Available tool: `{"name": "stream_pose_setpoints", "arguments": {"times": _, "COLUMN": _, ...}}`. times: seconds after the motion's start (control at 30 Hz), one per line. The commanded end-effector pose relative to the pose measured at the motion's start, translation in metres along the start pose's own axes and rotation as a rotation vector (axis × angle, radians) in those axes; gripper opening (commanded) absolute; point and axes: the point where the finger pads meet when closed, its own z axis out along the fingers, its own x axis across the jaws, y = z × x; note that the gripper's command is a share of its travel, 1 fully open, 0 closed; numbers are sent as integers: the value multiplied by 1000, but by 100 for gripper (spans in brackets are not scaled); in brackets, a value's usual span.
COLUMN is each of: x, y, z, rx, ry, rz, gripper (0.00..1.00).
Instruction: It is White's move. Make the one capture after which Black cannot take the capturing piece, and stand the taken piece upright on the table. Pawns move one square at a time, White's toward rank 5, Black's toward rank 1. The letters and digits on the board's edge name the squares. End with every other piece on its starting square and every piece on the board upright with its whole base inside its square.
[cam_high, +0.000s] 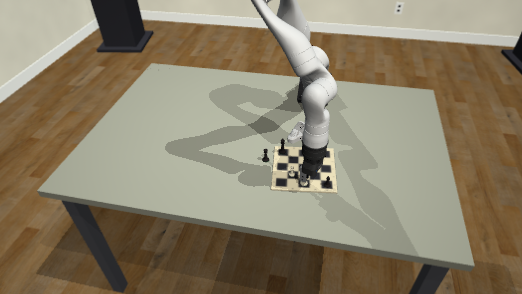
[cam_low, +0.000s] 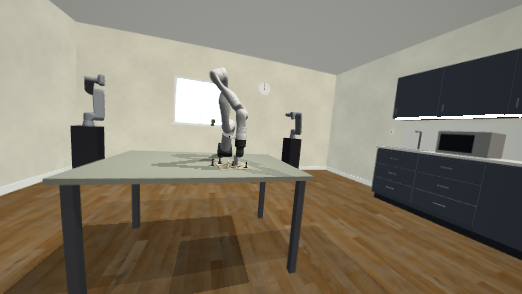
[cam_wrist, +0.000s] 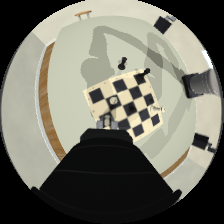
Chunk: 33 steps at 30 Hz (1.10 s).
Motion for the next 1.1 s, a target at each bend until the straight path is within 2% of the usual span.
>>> {"name": "stream_pose_setpoints", "arguments": {"times": 0.0, "x": 0, "y": 0, "z": 0, "rx": -1, "ry": -1, "rz": 0, "gripper": 0}}
{"name": "stream_pose_setpoints", "arguments": {"times": 0.53, "x": 0, "y": 0, "z": -7, "rx": -1, "ry": -1, "rz": 0, "gripper": 0}}
{"name": "stream_pose_setpoints", "arguments": {"times": 0.73, "x": 0, "y": 0, "z": -23, "rx": -1, "ry": -1, "rz": 0, "gripper": 0}}
{"name": "stream_pose_setpoints", "arguments": {"times": 0.97, "x": 0, "y": 0, "z": -51, "rx": -1, "ry": -1, "rz": 0, "gripper": 0}}
{"name": "stream_pose_setpoints", "arguments": {"times": 1.07, "x": 0, "y": 0, "z": -55, "rx": -1, "ry": -1, "rz": 0, "gripper": 0}}
